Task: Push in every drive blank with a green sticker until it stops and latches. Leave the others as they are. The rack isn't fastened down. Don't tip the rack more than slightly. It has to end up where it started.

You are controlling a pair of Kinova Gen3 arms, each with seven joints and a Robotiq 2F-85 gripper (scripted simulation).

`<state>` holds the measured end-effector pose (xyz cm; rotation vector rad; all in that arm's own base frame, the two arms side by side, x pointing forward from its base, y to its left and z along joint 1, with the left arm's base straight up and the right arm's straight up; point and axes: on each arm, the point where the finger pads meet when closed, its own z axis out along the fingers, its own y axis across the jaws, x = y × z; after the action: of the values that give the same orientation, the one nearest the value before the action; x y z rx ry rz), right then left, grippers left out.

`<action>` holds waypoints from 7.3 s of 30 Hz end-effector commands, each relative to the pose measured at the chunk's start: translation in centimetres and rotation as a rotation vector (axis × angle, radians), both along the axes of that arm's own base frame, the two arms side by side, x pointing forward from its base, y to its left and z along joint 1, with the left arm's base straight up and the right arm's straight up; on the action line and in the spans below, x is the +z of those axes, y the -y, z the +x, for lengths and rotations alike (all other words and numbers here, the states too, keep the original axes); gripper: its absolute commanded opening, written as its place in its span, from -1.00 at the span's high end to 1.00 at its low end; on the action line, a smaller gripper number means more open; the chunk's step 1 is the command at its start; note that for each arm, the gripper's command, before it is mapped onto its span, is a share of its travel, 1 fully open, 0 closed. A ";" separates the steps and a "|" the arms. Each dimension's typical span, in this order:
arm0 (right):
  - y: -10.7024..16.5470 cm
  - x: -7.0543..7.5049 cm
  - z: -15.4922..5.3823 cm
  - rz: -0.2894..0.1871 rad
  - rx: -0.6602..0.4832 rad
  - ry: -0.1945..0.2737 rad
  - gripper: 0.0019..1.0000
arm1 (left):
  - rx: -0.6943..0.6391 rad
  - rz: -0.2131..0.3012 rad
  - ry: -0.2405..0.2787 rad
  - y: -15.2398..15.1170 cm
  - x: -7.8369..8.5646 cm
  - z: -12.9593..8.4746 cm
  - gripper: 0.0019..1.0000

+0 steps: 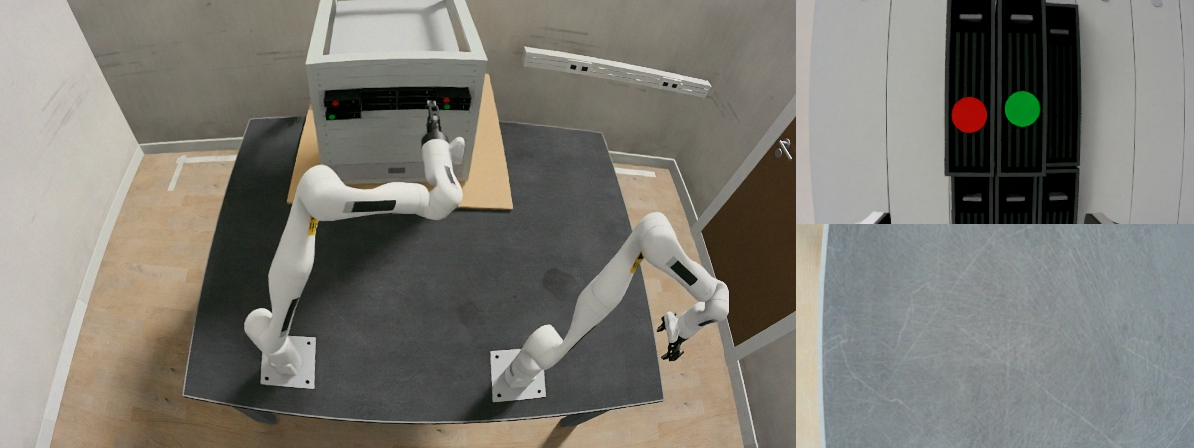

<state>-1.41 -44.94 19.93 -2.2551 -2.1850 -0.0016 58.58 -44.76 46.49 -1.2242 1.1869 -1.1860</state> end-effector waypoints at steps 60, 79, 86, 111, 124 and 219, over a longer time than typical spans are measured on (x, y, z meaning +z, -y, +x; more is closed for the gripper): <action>0.0 0.1 0.0 -0.002 0.000 0.000 -1.00 | 0.000 -0.002 0.002 -0.6 0.2 -0.2 -1.00; 0.0 0.1 0.0 -0.002 0.000 0.000 -1.00 | 0.000 -0.002 0.002 -3.8 0.0 -1.3 -1.00; 0.0 0.1 0.0 -0.002 0.000 0.000 -1.00 | 0.000 -0.002 0.002 -6.4 -0.1 -2.1 -1.00; 0.0 0.1 0.0 -0.002 0.000 0.000 -1.00 | 0.000 -0.001 0.002 -19.0 -0.6 -6.3 -1.00; 0.0 0.1 0.0 -0.002 0.000 0.000 -1.00 | 0.000 -0.001 0.002 -25.5 -0.8 -8.4 -1.00; 0.0 0.1 0.0 -0.002 0.000 0.000 -1.00 | 0.000 -0.001 0.002 -33.4 -1.1 -11.0 -1.00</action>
<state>-1.41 -44.94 19.93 -2.2551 -2.1850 -0.0016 47.53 -11.36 45.31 -1.2243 1.1867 -1.1863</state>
